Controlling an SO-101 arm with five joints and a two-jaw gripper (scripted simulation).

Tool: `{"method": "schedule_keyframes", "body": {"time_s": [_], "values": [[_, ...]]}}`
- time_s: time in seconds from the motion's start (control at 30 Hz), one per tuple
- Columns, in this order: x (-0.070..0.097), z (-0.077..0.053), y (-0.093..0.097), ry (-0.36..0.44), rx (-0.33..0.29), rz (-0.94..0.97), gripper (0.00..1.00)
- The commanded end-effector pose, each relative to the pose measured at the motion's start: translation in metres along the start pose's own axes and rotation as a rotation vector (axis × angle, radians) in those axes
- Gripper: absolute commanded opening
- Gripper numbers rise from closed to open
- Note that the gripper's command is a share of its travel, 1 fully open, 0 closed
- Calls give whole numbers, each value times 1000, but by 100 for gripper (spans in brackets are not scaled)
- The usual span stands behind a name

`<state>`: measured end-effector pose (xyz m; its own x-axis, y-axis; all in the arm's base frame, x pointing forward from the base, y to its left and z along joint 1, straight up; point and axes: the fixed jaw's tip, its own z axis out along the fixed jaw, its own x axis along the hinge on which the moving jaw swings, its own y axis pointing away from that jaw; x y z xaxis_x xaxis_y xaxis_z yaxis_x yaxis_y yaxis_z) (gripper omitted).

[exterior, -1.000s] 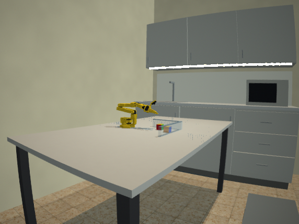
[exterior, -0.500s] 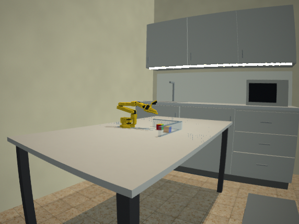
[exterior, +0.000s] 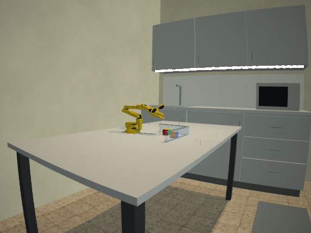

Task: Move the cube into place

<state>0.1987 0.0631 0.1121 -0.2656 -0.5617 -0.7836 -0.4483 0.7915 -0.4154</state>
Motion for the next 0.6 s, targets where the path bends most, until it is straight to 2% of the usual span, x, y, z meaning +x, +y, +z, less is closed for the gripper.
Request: {"method": "schedule_keyframes", "body": {"time_s": [0.0,0.57], "values": [[-10,-2,-6,-21,15,-32,35],[-9,-1,-8,42,-18,-196,35]]}}
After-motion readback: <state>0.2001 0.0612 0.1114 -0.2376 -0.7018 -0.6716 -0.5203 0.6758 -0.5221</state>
